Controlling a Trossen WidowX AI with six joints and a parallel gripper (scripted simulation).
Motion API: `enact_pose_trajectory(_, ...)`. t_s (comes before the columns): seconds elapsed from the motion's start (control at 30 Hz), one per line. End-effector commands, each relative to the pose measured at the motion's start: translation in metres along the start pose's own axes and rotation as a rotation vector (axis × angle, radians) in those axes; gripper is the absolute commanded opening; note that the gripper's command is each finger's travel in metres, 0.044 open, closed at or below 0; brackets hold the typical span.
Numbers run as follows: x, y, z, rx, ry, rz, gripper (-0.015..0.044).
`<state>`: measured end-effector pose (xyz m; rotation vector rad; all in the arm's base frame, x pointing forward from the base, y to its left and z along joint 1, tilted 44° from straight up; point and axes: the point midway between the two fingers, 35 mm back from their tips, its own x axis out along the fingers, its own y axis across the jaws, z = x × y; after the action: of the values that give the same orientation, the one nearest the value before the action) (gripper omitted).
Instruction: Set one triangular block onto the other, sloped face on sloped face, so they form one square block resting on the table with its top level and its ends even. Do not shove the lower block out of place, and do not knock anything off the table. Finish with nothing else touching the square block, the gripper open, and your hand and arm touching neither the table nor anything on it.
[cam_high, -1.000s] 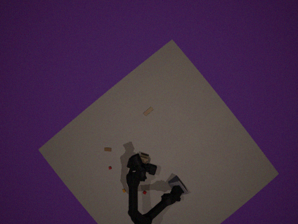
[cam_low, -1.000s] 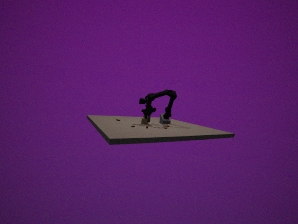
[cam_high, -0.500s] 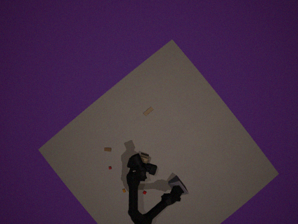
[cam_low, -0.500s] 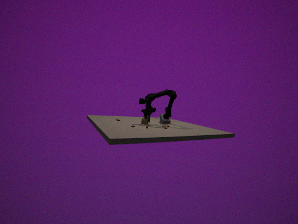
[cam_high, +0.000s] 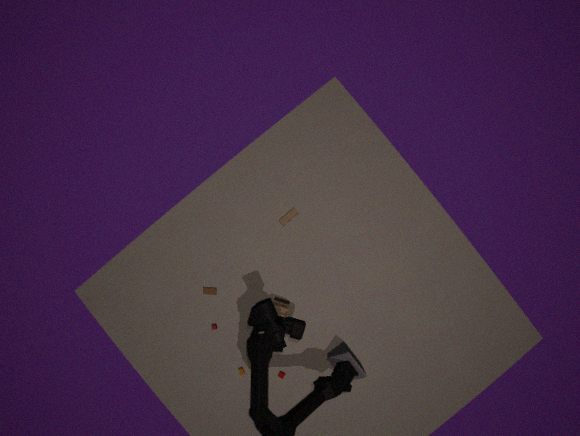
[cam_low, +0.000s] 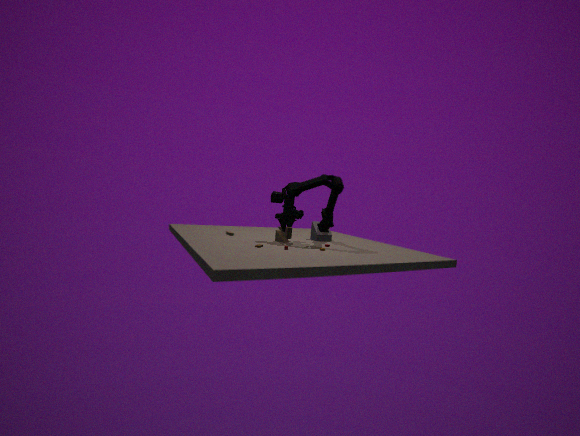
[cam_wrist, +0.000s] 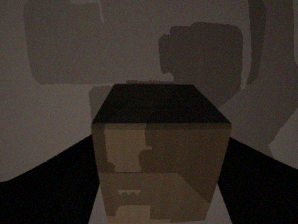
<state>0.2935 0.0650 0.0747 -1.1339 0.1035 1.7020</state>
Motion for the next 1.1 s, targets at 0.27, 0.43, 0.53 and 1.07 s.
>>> enact_pose_trajectory(0.27,0.007,0.000,-0.003,0.001,-0.002,-0.003,0.0000)
enact_pose_trajectory(0.43,0.010,0.000,-0.004,0.001,-0.002,-0.003,0.0000)
enact_pose_trajectory(0.53,0.012,0.000,-0.005,0.001,-0.002,-0.003,0.0000)
enact_pose_trajectory(1.07,0.019,0.000,-0.007,0.000,-0.003,-0.004,0.0000)
